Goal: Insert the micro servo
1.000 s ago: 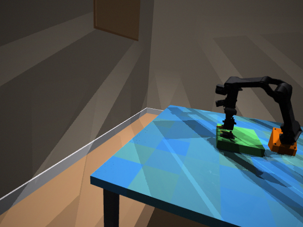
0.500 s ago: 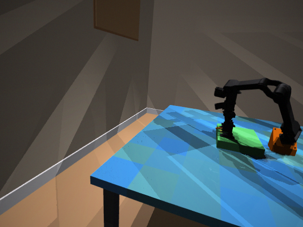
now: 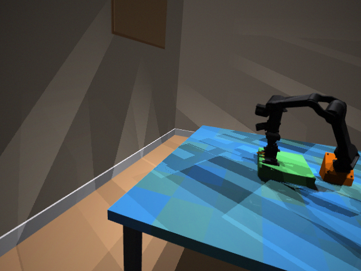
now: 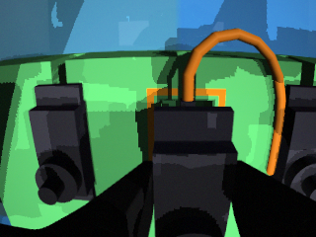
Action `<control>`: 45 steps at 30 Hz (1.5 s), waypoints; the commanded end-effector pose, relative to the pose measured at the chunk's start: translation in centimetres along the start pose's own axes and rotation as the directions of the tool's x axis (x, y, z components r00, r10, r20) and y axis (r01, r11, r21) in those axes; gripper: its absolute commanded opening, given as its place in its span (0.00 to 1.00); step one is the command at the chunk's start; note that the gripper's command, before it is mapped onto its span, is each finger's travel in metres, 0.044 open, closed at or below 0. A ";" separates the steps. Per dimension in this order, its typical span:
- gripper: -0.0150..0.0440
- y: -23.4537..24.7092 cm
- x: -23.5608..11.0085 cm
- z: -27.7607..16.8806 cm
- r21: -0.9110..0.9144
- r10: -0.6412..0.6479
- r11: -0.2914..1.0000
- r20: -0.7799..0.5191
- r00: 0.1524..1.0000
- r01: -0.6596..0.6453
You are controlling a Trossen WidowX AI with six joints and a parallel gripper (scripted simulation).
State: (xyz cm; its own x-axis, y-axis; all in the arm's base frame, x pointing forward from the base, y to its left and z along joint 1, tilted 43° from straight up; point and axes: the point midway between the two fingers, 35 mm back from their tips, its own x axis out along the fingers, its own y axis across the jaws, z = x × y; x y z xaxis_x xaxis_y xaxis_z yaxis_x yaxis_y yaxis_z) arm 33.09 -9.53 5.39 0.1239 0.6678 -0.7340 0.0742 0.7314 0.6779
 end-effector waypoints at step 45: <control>0.25 -0.1 4.9 0.1 0.005 0.002 1.000 0.008 1.000 -0.002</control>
State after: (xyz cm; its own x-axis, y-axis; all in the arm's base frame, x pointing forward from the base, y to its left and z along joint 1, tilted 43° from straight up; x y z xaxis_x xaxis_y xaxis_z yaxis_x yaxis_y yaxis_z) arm 33.73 -6.38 1.94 0.1254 0.6677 -0.7338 0.0721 0.7315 0.6780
